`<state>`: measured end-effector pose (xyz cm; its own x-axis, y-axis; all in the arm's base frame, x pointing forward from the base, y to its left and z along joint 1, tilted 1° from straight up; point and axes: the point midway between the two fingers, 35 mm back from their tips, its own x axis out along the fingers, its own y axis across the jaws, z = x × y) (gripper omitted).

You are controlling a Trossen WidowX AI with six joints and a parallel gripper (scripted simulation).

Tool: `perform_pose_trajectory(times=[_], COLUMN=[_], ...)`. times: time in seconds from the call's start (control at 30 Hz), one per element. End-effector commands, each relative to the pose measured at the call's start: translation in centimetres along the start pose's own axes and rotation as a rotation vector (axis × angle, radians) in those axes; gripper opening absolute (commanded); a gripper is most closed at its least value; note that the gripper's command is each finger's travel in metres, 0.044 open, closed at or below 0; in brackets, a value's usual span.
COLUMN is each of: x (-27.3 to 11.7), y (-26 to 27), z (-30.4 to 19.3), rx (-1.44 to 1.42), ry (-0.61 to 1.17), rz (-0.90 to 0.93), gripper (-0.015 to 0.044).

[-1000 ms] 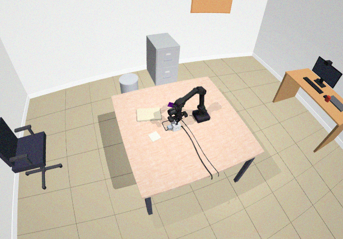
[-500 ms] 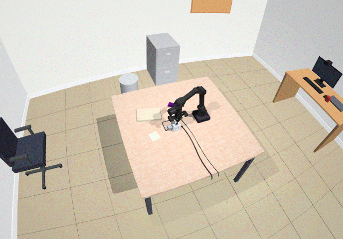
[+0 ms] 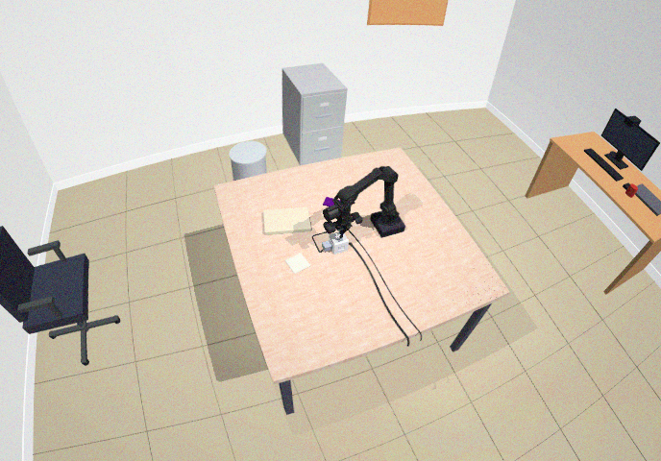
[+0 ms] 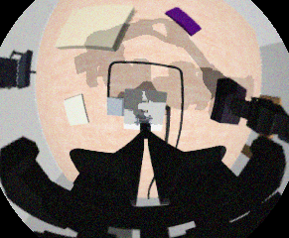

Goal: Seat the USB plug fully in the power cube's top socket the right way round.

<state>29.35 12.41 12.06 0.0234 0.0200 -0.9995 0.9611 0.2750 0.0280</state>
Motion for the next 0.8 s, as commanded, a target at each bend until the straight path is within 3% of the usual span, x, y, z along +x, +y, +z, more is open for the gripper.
perform_pose_trajectory(times=[0.0, 0.77], x=[-0.34, -1.10], y=[0.05, 0.01], z=[0.00, 0.00], rx=[-0.001, -0.110], ry=[0.000, 0.000], rz=[0.002, 0.001], gripper=[0.0000, 0.0000])
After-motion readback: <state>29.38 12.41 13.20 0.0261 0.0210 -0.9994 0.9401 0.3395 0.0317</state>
